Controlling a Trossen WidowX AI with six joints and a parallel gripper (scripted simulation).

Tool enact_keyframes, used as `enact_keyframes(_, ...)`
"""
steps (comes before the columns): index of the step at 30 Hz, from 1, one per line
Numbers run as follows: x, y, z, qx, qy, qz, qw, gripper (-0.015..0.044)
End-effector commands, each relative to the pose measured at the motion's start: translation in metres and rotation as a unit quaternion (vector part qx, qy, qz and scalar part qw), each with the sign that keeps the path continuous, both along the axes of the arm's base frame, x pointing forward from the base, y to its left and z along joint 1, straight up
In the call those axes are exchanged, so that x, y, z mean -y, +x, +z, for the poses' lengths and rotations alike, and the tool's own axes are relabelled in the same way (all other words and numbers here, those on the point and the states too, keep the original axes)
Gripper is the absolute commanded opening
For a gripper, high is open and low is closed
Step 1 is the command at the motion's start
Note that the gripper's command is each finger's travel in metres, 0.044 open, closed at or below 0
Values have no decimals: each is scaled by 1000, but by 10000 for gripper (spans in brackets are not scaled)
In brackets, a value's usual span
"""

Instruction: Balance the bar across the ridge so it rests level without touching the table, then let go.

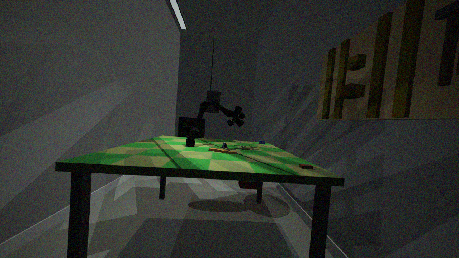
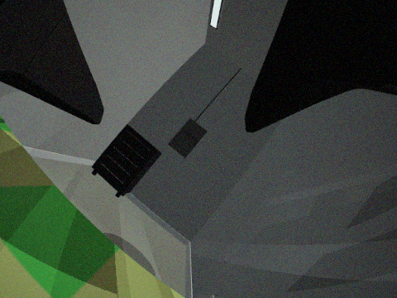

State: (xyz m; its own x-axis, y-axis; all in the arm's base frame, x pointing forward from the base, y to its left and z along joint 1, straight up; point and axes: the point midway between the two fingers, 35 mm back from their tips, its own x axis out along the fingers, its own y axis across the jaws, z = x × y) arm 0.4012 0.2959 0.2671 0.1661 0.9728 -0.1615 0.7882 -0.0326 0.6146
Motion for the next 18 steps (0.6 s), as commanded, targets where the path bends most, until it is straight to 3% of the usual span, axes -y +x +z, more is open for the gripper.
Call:
enact_keyframes(1,1,1,0,1,-1,-2,1000,374)
enact_keyframes(4,14,12,-6,20,-19,-24,999,315)
enact_keyframes(18,104,62,-41,112,-155,-127,973,315)
